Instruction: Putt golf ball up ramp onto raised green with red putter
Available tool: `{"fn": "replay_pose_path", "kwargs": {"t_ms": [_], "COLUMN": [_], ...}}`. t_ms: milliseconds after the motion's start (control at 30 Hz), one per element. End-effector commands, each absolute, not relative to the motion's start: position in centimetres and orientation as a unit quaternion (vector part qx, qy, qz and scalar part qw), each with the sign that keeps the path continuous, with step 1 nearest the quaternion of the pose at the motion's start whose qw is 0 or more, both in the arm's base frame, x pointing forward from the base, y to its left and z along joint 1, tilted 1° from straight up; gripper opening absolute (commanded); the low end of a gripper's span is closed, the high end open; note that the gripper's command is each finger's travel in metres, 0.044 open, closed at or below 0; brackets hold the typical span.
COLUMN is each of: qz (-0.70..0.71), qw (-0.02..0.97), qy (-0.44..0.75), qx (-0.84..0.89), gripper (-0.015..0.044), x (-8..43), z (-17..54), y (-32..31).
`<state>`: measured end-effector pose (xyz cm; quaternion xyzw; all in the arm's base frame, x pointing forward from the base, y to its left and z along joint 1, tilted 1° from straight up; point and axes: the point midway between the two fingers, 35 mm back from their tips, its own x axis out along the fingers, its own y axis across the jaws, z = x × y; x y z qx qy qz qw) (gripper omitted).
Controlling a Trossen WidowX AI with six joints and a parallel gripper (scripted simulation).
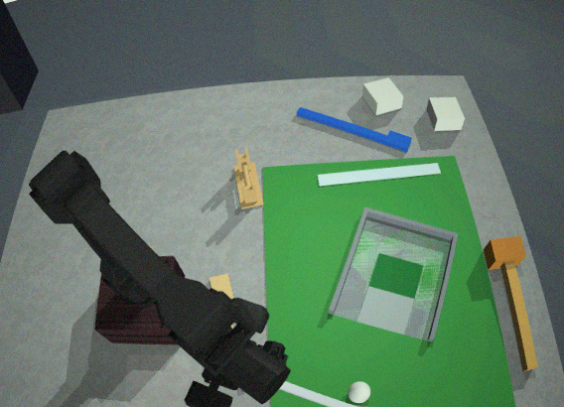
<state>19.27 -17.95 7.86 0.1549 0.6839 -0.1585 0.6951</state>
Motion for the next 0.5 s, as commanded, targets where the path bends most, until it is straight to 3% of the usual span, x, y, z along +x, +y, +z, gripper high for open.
{"fn": "replay_pose_path", "kwargs": {"t_ms": [0,467], "qz": [-0.161,-0.161], "qw": [0.692,0.692], "qy": [0.686,0.686], "qx": [0.157,0.157], "gripper": [0.0000,0.0000], "x": [19.1,19.1], "z": [6.1,4.0], "y": [-17.9,-17.9]}}
